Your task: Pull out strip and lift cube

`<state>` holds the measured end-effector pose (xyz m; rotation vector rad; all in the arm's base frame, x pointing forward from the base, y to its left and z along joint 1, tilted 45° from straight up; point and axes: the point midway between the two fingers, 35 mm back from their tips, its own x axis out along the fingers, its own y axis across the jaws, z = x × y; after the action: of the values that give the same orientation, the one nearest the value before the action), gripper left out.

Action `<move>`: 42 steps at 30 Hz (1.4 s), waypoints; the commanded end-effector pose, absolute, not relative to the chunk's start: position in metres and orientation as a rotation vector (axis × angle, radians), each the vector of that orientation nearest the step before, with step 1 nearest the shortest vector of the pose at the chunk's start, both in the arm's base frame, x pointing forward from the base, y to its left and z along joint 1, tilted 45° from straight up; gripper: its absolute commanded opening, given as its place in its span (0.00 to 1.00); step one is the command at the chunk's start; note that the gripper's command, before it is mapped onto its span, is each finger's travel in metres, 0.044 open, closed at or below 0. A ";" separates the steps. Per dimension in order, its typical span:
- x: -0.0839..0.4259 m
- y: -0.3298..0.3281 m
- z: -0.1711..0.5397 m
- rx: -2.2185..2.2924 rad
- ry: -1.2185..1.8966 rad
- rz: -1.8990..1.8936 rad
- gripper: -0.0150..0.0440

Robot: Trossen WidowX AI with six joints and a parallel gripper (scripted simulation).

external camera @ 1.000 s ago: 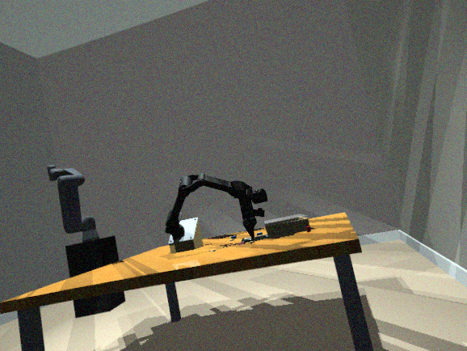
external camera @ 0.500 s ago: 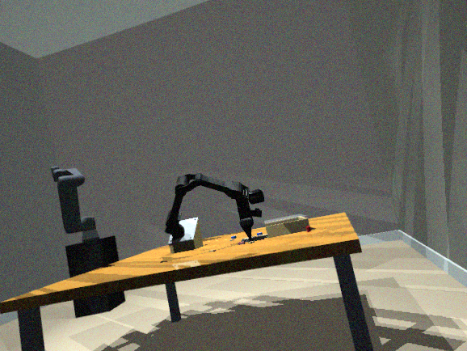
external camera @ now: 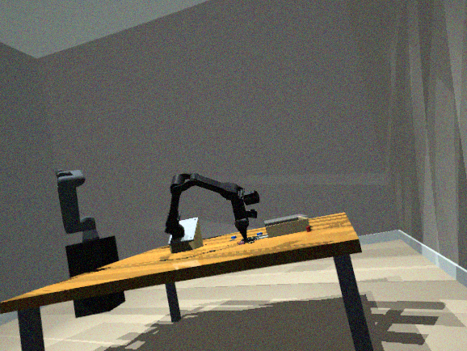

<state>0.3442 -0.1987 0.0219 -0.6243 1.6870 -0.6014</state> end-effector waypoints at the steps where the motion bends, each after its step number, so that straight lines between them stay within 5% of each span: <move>1: 0.332 -0.201 0.019 -0.625 1.710 -0.600 0.25; 42: 0.271 -0.196 0.030 -0.626 1.712 -0.599 0.25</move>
<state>0.2840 -0.1942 0.0333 -0.6264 1.6831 -0.6013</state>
